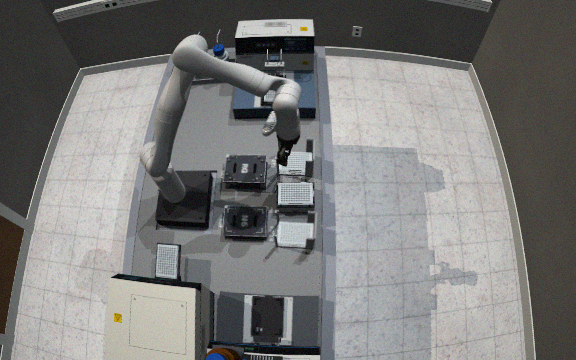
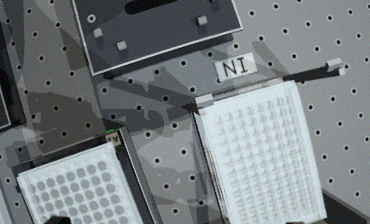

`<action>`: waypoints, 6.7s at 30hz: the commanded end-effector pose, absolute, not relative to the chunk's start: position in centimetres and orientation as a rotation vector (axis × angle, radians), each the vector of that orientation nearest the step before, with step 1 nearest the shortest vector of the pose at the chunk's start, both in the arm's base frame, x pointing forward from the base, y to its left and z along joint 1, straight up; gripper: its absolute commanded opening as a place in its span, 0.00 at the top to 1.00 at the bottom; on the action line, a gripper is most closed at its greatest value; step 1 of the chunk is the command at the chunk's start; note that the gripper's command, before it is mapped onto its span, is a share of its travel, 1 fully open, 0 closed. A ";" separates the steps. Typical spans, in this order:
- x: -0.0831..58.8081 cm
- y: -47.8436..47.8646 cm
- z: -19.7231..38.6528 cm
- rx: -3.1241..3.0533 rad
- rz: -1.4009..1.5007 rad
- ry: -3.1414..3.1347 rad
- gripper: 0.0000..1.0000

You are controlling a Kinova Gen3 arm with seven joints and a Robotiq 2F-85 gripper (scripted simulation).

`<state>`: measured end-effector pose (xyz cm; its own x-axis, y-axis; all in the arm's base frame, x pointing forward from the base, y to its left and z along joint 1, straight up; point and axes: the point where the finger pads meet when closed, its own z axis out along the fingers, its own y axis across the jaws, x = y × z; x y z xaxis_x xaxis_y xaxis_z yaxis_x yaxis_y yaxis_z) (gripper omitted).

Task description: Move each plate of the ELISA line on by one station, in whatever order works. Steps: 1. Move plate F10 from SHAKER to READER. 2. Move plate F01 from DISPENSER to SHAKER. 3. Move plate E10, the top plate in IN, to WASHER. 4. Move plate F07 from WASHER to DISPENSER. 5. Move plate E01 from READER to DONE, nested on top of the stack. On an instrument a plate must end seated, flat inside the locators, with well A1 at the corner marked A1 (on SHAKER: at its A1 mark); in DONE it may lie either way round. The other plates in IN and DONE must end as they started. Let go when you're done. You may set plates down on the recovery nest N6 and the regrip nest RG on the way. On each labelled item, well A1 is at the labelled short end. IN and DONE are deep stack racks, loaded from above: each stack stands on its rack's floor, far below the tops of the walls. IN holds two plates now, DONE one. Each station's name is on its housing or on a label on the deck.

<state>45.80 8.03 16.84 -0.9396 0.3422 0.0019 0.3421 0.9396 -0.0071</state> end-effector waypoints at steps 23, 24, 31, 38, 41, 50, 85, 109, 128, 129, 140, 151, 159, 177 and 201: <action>43.7 15.7 16.8 -0.799 0.016 -3.034 0.00; 43.7 15.8 16.8 -0.799 0.016 -3.035 0.00; 43.4 17.4 16.9 -1.075 0.007 -2.949 0.00; 42.6 19.7 16.8 -1.061 0.016 -2.952 0.00; 42.3 20.7 16.8 -1.062 0.014 -2.951 0.00; 41.9 22.7 16.9 -1.328 0.008 -2.845 0.00; 39.4 32.4 16.8 -1.730 0.009 -2.620 0.00; 38.5 39.9 16.6 -2.010 0.015 -2.408 0.00; 38.7 41.8 16.7 -2.215 0.008 -2.232 0.00; 38.7 41.8 16.7 -2.215 0.008 -2.232 0.00; 38.7 41.8 16.7 -2.215 0.008 -2.232 0.00; 38.7 41.8 16.7 -2.215 0.008 -2.232 0.00; 38.7 41.8 16.7 -2.215 0.008 -2.232 0.00; 38.5 44.6 16.6 -2.218 0.016 -2.218 0.00; 38.6 47.5 16.7 -2.215 0.008 -2.232 0.00</action>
<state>38.60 47.45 16.68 -0.0078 1.0000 -0.0060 1.0000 0.0078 -0.0009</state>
